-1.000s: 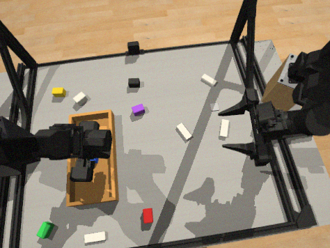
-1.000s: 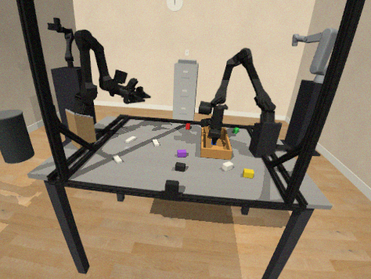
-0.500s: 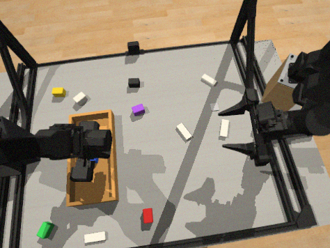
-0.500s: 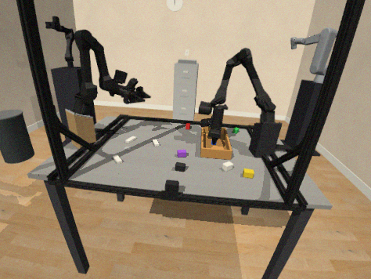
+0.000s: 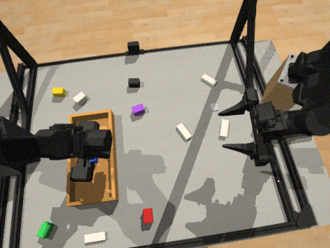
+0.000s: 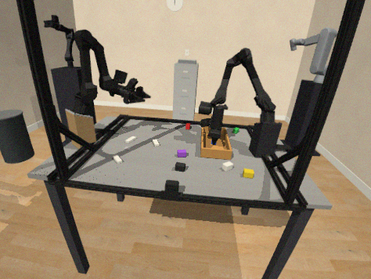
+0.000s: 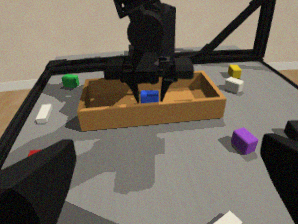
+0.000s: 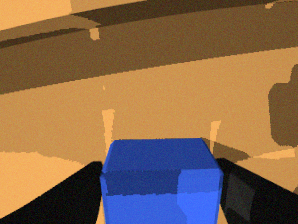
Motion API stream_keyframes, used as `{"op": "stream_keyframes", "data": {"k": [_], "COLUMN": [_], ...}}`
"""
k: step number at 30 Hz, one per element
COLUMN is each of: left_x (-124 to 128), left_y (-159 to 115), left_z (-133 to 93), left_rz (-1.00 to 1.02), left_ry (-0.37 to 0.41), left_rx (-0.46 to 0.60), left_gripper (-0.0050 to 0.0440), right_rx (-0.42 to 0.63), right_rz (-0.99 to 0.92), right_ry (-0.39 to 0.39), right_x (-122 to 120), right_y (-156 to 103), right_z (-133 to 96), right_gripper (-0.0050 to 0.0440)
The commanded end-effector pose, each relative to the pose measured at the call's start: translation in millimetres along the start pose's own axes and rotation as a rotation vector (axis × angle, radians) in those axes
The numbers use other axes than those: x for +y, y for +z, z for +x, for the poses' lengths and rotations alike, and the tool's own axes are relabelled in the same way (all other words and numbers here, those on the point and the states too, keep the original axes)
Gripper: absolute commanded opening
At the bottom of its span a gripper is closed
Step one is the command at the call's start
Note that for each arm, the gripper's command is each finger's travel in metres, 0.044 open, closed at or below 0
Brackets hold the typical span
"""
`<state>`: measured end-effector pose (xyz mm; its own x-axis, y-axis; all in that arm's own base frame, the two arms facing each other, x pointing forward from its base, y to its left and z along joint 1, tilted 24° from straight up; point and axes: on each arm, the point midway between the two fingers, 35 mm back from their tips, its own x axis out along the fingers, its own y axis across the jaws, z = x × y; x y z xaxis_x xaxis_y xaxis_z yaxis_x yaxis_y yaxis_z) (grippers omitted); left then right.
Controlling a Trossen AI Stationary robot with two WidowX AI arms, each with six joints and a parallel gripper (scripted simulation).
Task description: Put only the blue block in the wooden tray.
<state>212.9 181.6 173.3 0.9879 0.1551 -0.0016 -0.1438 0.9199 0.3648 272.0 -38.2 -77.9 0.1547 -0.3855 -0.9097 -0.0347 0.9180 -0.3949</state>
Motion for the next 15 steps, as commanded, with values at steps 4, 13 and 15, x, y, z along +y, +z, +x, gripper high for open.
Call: {"op": "stream_keyframes", "data": {"k": [4, 13, 15], "left_x": [-1, -1, -1], "left_y": [0, 0, 0], "left_z": [0, 0, 0], "left_rz": [-0.001, -0.001, -0.001], "left_ry": [-0.003, -0.003, -0.003], "left_rx": [-0.001, -0.001, -0.001], "left_gripper": [0.0400, 0.0400, 0.0400], "right_rx": [0.000, 0.003, 0.002], "right_rz": [0.001, 0.001, 0.003], "right_ry": [0.001, 0.003, 0.004], "right_x": [0, 1, 1], "right_y": [0, 2, 3], "right_z": [0, -17, -43], "right_gripper": [0.0249, 0.0249, 0.0249]}}
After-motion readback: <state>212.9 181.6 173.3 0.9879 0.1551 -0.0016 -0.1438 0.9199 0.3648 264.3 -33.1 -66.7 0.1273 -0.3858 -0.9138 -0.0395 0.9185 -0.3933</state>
